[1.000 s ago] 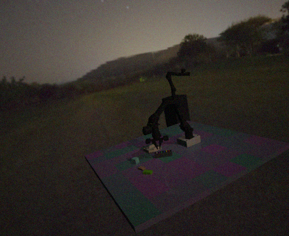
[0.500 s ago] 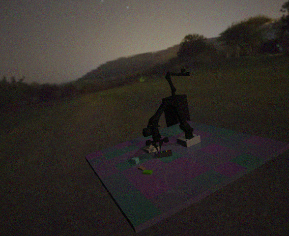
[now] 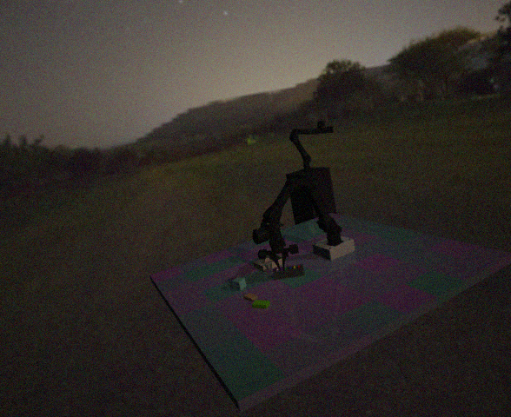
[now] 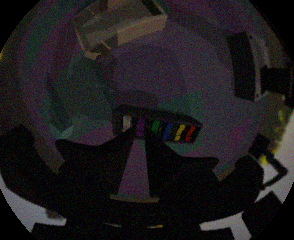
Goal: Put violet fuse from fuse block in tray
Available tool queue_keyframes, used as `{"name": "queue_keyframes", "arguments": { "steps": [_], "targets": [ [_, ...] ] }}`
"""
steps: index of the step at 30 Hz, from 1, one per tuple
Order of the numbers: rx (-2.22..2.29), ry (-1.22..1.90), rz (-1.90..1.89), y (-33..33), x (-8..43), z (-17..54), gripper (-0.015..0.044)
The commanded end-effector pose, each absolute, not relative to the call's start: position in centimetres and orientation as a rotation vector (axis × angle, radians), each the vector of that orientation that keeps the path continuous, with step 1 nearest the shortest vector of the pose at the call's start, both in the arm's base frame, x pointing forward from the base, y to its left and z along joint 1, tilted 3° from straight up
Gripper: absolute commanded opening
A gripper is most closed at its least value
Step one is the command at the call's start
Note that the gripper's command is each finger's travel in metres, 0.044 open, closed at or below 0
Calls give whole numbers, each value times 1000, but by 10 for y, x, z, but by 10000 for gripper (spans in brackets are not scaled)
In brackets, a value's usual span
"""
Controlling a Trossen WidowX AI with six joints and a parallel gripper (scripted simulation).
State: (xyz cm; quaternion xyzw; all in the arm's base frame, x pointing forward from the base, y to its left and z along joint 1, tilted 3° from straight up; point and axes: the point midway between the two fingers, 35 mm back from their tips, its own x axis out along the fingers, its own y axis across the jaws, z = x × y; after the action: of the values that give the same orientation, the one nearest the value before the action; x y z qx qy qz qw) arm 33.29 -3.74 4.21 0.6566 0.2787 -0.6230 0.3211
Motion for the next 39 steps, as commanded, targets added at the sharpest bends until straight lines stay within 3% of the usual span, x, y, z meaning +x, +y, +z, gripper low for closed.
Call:
{"name": "queue_keyframes", "arguments": {
  "steps": [1, 20, 31, 39],
  "targets": [
    [1722, 729, -1636, -38, 333, 42, 74],
    [1722, 729, -1636, -39, 334, 32, 74],
    [1726, 731, -1637, -38, 334, 33, 1],
    [1726, 731, -1637, -38, 334, 35, 0]
  ]
}}
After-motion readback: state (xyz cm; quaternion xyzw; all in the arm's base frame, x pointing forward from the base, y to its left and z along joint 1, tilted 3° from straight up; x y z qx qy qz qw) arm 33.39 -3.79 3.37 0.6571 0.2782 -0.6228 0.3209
